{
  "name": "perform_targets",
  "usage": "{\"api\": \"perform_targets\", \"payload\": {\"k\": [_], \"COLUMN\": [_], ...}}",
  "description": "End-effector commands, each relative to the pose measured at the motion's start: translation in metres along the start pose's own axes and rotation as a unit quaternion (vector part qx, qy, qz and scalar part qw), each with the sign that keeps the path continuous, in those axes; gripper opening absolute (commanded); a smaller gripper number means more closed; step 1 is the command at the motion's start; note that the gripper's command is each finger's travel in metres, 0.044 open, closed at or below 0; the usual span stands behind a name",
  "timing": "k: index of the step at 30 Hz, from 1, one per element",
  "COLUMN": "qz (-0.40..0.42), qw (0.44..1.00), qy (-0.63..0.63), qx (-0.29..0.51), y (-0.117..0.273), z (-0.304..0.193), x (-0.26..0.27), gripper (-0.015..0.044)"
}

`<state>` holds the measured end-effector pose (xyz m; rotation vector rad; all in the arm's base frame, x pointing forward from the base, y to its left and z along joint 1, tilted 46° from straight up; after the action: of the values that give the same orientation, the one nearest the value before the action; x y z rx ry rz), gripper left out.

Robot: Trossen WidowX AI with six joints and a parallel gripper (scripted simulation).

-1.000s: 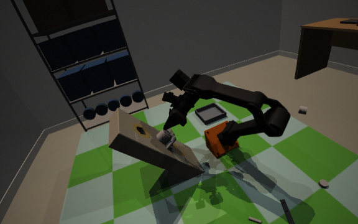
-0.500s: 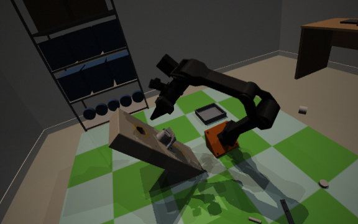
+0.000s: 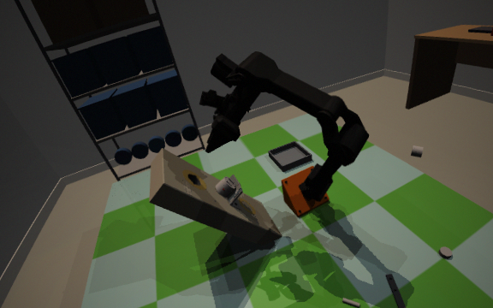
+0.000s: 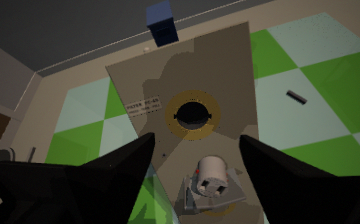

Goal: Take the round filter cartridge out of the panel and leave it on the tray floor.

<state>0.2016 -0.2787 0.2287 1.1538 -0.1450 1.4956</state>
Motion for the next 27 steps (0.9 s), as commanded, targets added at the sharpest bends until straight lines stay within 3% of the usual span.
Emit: {"api": "perform_targets", "payload": {"k": [1, 5, 27], "qz": [0.009, 0.032, 0.031], "qw": [0.992, 0.975, 0.975], "qy": [0.076, 0.138, 0.138], "qx": [0.101, 0.170, 0.170], "y": [-0.025, -0.037, -0.062], "z": [-0.045, -0.077, -0.085], "x": [-0.003, -0.001, -0.001], "gripper": [0.0305, 0.0305, 0.0305]}}
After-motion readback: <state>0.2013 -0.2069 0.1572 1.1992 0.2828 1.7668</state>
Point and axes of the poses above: the point midway between the two fingers, 35 mm back from their tips, its own y axis back along the fingers, its own x axis across the jaws, z = x × y, the point moved 4 cm from there along y, back along the fingers, and after that the axes turned 14 degrees about y, right-handed, at the moved point
